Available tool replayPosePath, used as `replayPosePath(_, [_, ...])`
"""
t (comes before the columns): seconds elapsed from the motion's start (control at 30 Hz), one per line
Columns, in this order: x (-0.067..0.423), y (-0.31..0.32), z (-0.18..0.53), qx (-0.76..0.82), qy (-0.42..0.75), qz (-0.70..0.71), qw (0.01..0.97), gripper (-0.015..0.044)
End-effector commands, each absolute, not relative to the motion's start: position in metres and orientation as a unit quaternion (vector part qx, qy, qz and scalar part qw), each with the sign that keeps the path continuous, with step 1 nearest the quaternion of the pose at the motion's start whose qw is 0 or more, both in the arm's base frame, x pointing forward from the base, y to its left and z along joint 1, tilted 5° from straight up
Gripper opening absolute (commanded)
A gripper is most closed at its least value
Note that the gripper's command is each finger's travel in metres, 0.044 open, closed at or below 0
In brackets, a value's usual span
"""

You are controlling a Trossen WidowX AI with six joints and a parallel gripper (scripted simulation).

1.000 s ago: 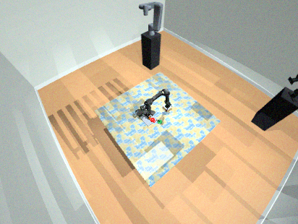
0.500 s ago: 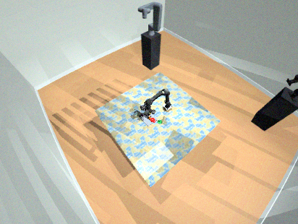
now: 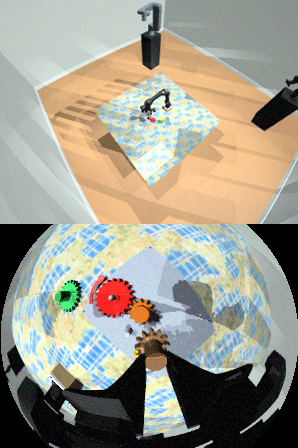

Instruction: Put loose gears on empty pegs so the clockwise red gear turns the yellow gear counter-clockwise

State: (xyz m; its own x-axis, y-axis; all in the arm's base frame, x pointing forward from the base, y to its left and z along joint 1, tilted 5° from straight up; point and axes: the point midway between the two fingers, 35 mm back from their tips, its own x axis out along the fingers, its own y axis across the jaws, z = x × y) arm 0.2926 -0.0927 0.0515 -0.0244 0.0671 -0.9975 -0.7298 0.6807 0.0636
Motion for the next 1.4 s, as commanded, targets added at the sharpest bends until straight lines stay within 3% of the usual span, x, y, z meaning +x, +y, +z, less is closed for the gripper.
replayPosePath(0.0, [0.293, -0.093, 0.052, -0.299, 0.626, 0.346, 0.632, 0.0000])
replayPosePath(0.87, [0.292, -0.092, 0.036, -0.428, 0.536, 0.473, 0.552, 0.0000])
replayPosePath(1.37, [0.293, -0.091, 0.015, -0.375, 0.578, 0.421, 0.590, 0.0000])
